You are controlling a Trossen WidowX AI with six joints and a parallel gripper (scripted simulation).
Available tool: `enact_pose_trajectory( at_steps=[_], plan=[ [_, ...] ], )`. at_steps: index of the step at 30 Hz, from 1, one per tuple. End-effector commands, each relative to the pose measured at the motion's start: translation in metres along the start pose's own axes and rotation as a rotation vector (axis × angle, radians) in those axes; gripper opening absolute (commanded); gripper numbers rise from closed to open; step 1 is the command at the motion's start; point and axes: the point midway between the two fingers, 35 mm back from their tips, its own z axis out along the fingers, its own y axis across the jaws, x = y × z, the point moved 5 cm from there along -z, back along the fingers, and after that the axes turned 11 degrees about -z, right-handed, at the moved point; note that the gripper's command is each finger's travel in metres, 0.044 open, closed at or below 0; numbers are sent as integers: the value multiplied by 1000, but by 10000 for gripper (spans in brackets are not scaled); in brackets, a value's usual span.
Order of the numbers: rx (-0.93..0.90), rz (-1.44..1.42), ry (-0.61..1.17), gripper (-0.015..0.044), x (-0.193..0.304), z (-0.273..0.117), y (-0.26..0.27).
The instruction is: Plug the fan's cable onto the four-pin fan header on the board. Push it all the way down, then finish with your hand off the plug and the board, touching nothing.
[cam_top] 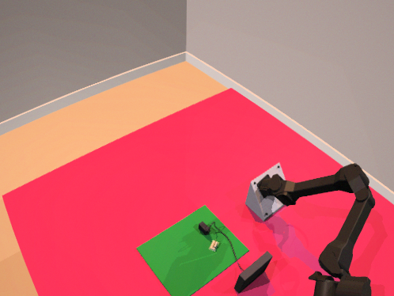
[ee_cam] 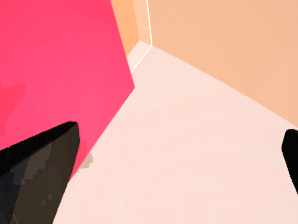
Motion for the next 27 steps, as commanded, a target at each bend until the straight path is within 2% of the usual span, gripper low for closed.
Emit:
enact_pose_trajectory(
  at_steps=[1, 7, 13, 21, 27],
  plan=[
    [-170, -34, 90, 440, 41, -1, 43],
    [-431, -42, 203, 440, 102, -18, 108],
    [-673, 18, 293, 440, 151, -53, 166],
    [-941, 113, 302, 440, 183, -106, 228],
    [-1179, 293, 262, 440, 195, -174, 281]
  ],
)
